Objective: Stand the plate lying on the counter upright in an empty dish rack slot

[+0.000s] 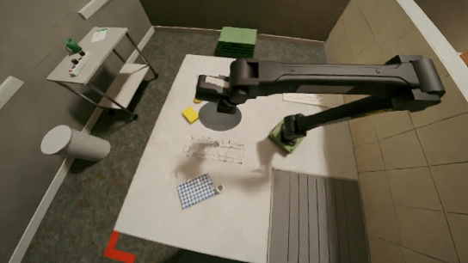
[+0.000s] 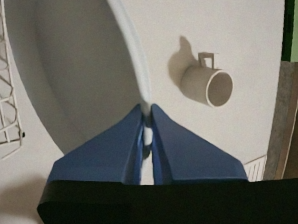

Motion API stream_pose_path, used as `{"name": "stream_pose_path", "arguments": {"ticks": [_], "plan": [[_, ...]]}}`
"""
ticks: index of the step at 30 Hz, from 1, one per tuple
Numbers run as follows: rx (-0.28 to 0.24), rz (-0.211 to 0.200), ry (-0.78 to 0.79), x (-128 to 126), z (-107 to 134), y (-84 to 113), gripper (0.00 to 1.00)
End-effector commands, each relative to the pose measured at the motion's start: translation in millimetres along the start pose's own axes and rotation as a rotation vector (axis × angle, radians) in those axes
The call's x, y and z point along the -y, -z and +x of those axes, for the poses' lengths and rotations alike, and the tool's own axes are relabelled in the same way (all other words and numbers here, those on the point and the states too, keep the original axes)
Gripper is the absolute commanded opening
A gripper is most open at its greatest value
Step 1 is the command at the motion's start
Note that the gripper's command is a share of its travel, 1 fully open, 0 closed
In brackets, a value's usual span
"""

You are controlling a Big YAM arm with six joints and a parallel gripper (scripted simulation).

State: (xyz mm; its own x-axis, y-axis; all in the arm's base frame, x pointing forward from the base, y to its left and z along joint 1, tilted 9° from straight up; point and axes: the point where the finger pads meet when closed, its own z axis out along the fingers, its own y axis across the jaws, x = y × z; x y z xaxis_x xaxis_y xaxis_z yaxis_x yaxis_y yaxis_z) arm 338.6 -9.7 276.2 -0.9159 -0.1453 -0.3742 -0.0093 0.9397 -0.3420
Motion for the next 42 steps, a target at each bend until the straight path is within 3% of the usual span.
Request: {"name": "stream_pose_path", "arguments": {"ticks": [1, 6, 9, 23, 26, 39, 42], "plan": [[0.126, 0.002, 0.141, -6, -17, 15.8, 0.00], [0.212, 0.010, 0.293, -21, -27, 24.4, 0.00], [0.219, 0.020, 0.304, -16, -28, 23.2, 0.00], [0.432, 0.039, 0.683, -57, -52, 46.2, 0.00], [0.438, 0.047, 0.695, -54, -54, 45.4, 0.00], [0.601, 0.064, 0.967, -83, -73, 66.6, 0.00], [0.607, 0.068, 0.980, -83, -74, 66.3, 0.00]]}}
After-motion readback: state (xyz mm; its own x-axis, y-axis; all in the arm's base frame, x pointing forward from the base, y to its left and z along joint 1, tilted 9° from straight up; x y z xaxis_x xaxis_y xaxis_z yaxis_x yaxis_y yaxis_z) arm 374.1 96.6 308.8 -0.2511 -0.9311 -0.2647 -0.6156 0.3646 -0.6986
